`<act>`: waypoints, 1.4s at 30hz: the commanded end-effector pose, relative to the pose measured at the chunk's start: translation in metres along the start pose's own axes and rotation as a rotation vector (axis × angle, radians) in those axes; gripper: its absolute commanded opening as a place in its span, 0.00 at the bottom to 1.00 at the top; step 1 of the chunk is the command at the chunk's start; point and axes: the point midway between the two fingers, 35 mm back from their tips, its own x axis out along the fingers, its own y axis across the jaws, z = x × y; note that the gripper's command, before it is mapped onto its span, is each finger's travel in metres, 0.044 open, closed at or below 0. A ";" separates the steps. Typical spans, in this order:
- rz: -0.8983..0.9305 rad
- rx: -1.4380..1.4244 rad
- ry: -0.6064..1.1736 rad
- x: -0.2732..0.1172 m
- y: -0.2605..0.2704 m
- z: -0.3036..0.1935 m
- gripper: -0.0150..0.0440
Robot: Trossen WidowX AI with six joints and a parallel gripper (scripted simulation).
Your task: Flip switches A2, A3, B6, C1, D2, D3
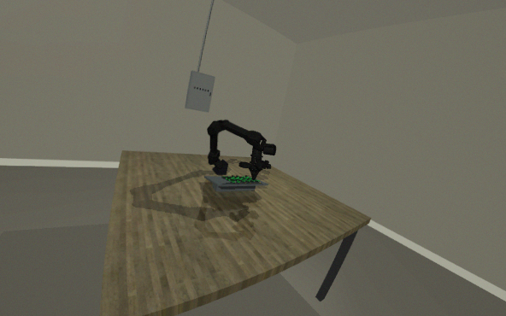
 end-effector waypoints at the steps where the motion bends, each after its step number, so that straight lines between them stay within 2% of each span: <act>1: -0.007 -0.010 0.002 0.002 0.000 -0.001 0.25; 34: -0.007 -0.010 0.002 0.007 0.000 -0.001 0.25; 36: 0.000 -0.001 -0.005 -0.006 0.001 0.001 0.25; 39: -0.003 -0.009 -0.020 -0.050 0.001 -0.002 0.25; 42: -0.005 -0.011 -0.023 -0.060 0.001 -0.004 0.25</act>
